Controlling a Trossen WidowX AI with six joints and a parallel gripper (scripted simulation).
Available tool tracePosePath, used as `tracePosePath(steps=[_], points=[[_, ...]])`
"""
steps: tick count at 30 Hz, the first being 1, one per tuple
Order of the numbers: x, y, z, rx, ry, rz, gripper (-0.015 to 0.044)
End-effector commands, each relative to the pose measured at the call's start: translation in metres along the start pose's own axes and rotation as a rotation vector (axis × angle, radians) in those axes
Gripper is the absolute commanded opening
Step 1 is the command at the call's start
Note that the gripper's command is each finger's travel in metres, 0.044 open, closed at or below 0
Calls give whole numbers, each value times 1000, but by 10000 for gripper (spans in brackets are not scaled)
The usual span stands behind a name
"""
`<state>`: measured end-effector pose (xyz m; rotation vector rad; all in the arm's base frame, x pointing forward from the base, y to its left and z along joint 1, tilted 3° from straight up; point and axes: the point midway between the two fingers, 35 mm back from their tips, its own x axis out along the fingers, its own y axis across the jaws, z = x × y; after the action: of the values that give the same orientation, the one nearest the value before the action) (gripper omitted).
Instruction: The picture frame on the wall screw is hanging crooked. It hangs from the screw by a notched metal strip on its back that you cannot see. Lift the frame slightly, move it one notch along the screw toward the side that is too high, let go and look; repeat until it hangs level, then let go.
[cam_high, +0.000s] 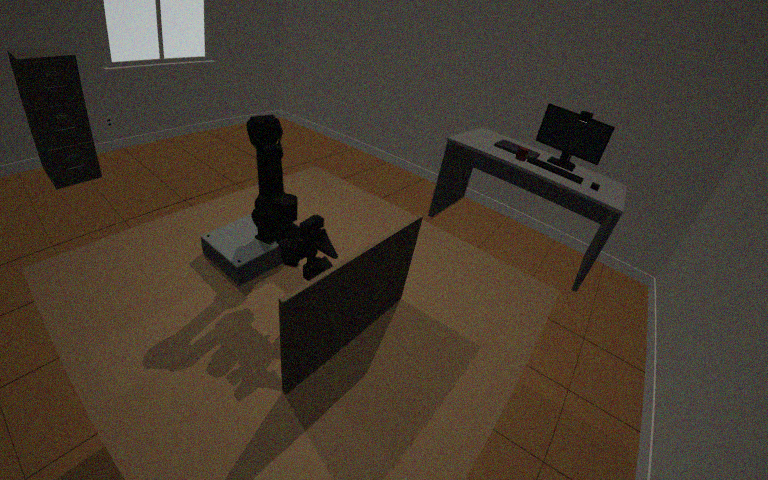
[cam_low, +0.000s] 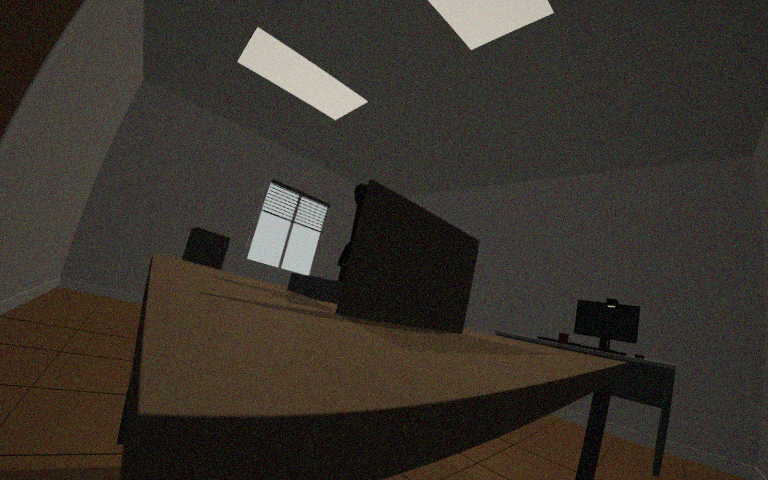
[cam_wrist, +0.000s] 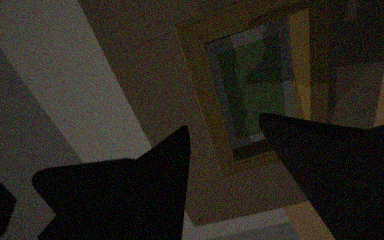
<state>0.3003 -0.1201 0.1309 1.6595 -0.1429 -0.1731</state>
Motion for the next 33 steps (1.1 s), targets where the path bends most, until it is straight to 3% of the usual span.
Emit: tracePosePath(steps=[1,12,23,33], points=[[-12,14,11,9,-5,11,260],[-72,43,32,79,-7,5,260],[-129,45,19,159,-4,7,260],[-144,41,9,188,-2,10,260]])
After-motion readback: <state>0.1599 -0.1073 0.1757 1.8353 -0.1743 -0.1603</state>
